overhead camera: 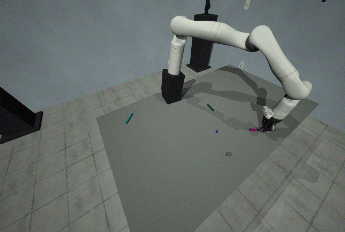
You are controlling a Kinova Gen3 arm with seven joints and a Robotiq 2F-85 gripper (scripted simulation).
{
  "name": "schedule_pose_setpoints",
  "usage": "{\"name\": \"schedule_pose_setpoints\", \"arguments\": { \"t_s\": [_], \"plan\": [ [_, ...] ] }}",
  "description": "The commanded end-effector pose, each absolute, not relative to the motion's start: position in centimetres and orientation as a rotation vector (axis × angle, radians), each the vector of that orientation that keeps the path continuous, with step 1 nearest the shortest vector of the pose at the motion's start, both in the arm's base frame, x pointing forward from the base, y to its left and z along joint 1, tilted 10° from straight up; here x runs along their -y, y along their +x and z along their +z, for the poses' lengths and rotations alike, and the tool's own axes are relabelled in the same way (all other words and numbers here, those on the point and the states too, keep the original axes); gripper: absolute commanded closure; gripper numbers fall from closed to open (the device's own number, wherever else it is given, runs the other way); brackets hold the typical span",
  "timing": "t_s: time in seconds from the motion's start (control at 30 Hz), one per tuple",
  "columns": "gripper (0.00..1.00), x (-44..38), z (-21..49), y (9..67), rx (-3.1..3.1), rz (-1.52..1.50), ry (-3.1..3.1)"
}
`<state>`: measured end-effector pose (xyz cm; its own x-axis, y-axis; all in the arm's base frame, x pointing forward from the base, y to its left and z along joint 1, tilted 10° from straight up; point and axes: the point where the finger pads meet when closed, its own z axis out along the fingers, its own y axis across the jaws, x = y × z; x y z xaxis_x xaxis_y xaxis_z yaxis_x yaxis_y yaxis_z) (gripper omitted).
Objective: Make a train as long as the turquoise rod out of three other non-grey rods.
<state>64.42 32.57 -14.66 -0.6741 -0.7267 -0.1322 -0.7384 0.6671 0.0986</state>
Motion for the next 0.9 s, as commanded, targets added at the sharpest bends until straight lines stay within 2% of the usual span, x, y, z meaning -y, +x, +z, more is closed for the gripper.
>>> {"name": "schedule_pose_setpoints", "arguments": {
  "t_s": [0.0, 0.87],
  "plan": [
    [0.95, -32.6, -14.49, 64.53, -2.791, 0.22, -1.229],
    [0.95, -32.76, -15.43, 64.55, -2.791, 0.22, -1.229]
  ]
}}
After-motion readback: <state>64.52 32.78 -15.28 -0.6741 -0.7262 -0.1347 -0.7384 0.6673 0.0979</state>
